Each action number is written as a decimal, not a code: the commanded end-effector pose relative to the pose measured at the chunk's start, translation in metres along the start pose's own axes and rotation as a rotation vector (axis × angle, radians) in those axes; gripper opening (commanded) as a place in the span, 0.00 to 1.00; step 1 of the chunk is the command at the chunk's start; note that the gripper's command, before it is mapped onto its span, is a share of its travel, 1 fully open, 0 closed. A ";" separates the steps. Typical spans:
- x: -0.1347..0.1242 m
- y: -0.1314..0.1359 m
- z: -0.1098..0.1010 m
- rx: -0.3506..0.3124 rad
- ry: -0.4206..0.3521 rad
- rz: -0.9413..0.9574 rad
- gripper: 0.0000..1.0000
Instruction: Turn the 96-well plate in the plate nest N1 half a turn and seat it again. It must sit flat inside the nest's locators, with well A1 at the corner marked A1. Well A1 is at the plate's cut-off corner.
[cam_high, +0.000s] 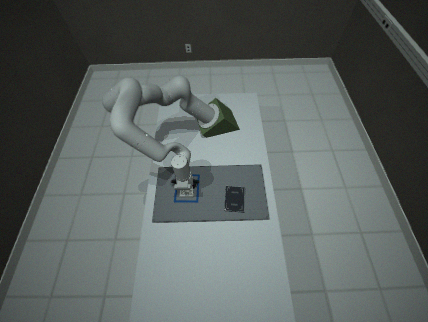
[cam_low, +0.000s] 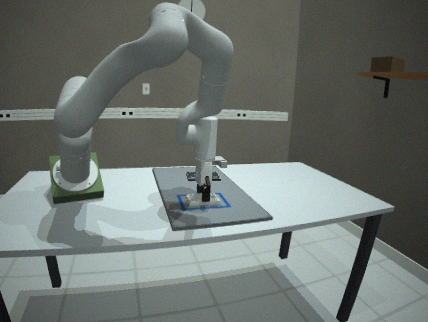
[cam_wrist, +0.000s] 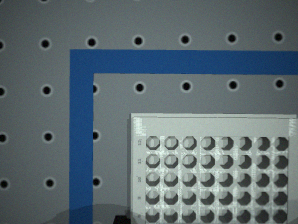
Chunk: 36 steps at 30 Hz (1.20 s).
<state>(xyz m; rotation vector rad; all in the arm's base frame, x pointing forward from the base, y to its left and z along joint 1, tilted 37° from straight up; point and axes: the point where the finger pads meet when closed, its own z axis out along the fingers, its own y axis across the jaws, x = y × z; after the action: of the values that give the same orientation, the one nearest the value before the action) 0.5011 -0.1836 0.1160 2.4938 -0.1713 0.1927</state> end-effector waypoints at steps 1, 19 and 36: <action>0.001 0.000 0.002 0.000 0.002 0.000 1.00; 0.001 0.000 0.008 0.000 0.002 0.000 1.00; 0.001 0.000 0.007 0.000 0.002 0.000 0.00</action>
<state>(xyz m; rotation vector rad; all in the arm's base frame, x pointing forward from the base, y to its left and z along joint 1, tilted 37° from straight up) 0.5019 -0.1884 0.1096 2.4937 -0.1713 0.1927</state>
